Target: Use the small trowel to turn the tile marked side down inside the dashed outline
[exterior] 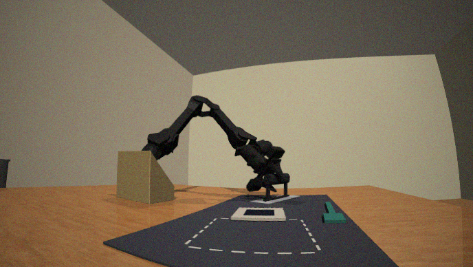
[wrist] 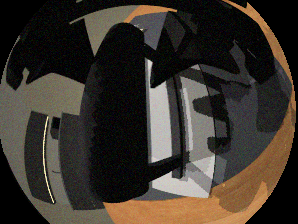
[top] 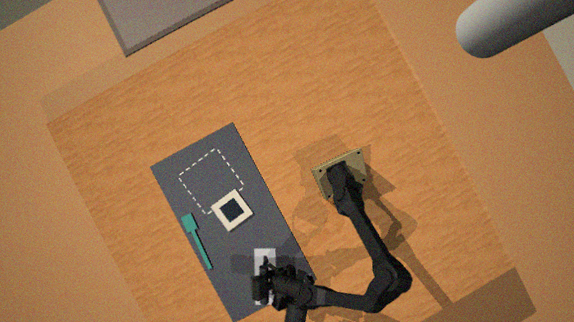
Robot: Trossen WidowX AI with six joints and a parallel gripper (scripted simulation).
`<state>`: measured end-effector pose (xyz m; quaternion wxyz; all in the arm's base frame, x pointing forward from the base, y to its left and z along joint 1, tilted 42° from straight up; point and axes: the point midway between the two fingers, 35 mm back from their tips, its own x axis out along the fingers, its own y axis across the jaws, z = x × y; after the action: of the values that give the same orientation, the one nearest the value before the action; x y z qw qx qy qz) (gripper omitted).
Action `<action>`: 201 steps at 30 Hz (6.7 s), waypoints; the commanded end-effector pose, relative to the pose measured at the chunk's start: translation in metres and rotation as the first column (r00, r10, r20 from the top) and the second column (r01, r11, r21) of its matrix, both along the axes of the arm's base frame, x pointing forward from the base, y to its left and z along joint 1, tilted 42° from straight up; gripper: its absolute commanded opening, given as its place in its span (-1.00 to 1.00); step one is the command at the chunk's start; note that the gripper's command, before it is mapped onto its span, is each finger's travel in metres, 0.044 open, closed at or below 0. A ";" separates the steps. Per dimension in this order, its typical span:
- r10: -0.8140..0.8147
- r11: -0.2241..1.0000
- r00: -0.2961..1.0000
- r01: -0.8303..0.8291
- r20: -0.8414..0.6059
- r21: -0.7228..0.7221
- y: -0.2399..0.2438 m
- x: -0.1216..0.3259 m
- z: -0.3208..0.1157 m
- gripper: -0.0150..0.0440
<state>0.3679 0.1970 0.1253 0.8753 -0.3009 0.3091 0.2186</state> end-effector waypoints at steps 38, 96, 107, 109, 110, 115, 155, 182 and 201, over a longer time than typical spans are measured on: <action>0.005 1.000 1.000 -0.005 0.002 -0.003 -0.040 0.000 0.044 -0.49; 0.410 0.896 0.812 -0.443 0.416 -0.018 -0.115 -0.020 -0.045 -0.49; 0.410 0.896 0.812 -0.443 0.416 -0.018 -0.103 -0.017 -0.057 -0.49; 0.410 0.896 0.812 -0.443 0.416 -0.018 -0.100 -0.016 -0.060 -0.49; 0.410 0.896 0.812 -0.443 0.416 -0.018 -0.099 -0.016 -0.061 -0.49; 0.409 0.896 0.812 -0.443 0.416 -0.017 -0.093 -0.015 -0.066 -0.49; 0.410 0.896 0.812 -0.443 0.416 -0.019 -0.125 -0.004 -0.106 -0.49; 0.439 0.896 0.812 -0.428 0.384 -0.120 -0.176 0.001 -0.086 -0.49; 0.441 0.895 0.812 -0.428 0.384 -0.124 -0.226 0.013 -0.117 -0.49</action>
<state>0.3759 -0.0215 0.0098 0.8428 -0.4086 0.0560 0.3459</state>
